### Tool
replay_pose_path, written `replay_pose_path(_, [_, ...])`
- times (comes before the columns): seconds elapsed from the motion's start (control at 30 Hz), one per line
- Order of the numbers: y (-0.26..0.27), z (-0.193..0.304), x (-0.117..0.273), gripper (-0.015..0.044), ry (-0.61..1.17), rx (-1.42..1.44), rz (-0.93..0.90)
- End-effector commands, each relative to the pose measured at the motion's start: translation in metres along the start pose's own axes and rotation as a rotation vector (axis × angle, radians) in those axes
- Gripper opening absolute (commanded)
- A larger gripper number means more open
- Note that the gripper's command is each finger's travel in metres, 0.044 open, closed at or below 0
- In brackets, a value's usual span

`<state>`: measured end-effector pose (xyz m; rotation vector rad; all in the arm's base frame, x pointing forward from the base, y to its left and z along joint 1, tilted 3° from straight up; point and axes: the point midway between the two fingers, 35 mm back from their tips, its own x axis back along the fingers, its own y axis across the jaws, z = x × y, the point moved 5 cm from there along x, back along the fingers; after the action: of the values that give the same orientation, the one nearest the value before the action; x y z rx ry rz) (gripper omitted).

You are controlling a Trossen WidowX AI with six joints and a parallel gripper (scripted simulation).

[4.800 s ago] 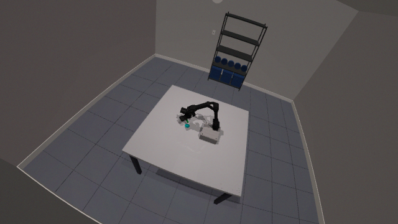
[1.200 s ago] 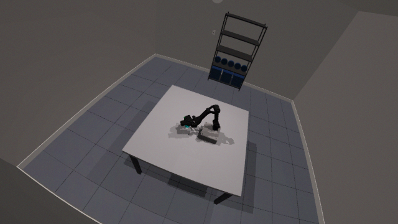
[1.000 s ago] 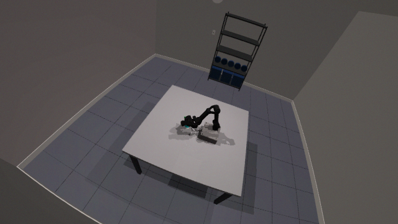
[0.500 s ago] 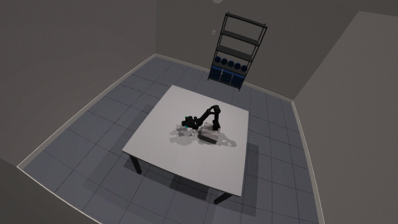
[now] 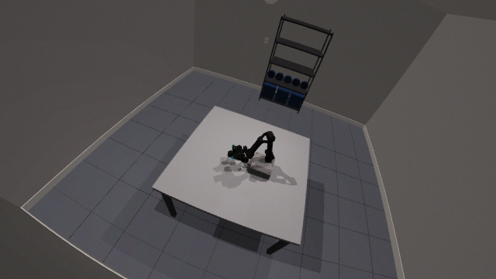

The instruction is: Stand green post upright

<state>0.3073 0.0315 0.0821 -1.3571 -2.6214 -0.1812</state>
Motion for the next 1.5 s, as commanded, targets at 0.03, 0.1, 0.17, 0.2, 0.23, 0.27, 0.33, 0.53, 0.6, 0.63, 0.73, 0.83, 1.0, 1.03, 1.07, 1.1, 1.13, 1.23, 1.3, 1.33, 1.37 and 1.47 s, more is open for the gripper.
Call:
replay_pose_path(0.03, [-0.005, 0.000, 0.004, 0.0022, -0.031, -0.005, 0.009])
replay_pose_path(0.1, [-0.006, 0.000, 0.005, 0.0022, -0.043, -0.011, 0.012])
replay_pose_path(0.17, [-0.008, 0.000, 0.007, 0.0022, -0.054, -0.016, 0.015])
replay_pose_path(0.2, [-0.009, 0.000, 0.008, 0.0022, -0.060, -0.019, 0.017])
replay_pose_path(0.23, [-0.009, 0.000, 0.008, 0.0022, -0.066, -0.021, 0.018])
replay_pose_path(0.27, [-0.010, 0.000, 0.009, 0.0022, -0.071, -0.024, 0.020])
replay_pose_path(0.33, [-0.011, 0.000, 0.011, 0.0022, -0.083, -0.030, 0.023])
replay_pose_path(0.53, [-0.013, 0.000, 0.012, 0.0022, -0.091, -0.034, 0.025])
replay_pose_path(0.6, [-0.013, 0.000, 0.012, 0.0022, -0.091, -0.034, 0.025])
replay_pose_path(0.63, [-0.013, 0.000, 0.012, 0.0022, -0.091, -0.034, 0.025])
replay_pose_path(0.73, [-0.013, 0.000, 0.012, 0.0022, -0.091, -0.034, 0.025])
replay_pose_path(0.83, [-0.013, 0.000, 0.012, 0.0022, -0.091, -0.034, 0.025])
replay_pose_path(1.0, [-0.012, 0.002, 0.011, 0.0022, -0.091, -0.034, 0.025])
replay_pose_path(1.03, [-0.012, 0.004, 0.011, 0.0022, -0.091, -0.034, 0.025])
replay_pose_path(1.07, [-0.011, 0.007, 0.010, 0.0022, -0.091, -0.034, 0.025])
replay_pose_path(1.1, [-0.011, 0.010, 0.010, 0.0022, -0.091, -0.034, 0.025])
replay_pose_path(1.13, [-0.010, 0.013, 0.009, 0.0022, -0.091, -0.034, 0.025])
replay_pose_path(1.23, [-0.009, 0.021, 0.007, 0.0022, -0.091, -0.034, 0.025])
replay_pose_path(1.3, [-0.008, 0.027, 0.006, 0.0022, -0.091, -0.034, 0.025])
replay_pose_path(1.33, [-0.008, 0.030, 0.006, 0.0022, -0.091, -0.034, 0.025])
replay_pose_path(1.37, [-0.008, 0.033, 0.005, 0.0022, -0.091, -0.034, 0.025])
replay_pose_path(1.47, [-0.007, 0.042, 0.004, 0.0022, -0.091, -0.034, 0.025])
